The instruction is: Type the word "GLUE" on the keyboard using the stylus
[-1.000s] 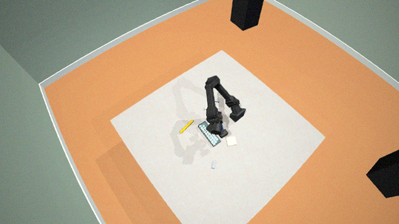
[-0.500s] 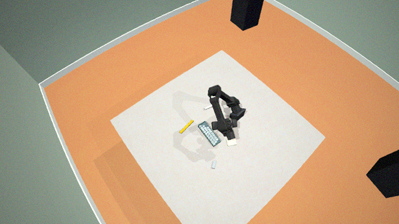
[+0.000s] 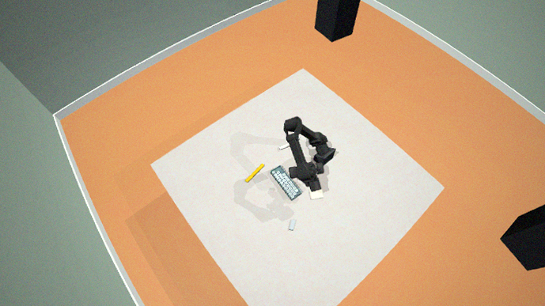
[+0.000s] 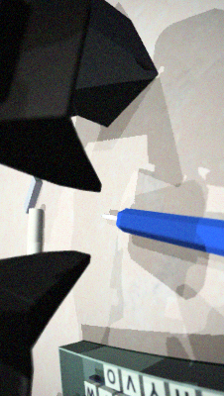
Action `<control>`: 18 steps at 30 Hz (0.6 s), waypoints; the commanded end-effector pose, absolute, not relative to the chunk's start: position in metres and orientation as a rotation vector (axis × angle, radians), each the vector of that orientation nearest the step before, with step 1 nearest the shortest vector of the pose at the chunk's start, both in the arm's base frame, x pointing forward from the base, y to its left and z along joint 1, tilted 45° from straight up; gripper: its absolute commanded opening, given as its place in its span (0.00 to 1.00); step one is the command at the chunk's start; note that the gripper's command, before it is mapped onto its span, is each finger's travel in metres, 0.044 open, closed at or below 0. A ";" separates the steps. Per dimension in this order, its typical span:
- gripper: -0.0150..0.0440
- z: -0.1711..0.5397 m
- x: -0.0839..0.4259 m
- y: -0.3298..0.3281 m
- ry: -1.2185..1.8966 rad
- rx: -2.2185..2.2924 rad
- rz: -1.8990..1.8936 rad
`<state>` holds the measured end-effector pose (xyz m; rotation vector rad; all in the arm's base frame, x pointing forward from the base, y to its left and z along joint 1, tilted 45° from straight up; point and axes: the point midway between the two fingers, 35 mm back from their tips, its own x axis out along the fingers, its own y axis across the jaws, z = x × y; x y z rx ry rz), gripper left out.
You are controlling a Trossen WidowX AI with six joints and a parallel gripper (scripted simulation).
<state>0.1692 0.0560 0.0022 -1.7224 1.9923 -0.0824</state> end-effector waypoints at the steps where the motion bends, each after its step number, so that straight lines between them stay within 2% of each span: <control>1: 0.51 0.000 0.169 0.052 2.001 -1.733 -0.083; 18: 0.51 -0.009 0.170 0.043 2.001 -1.733 -0.083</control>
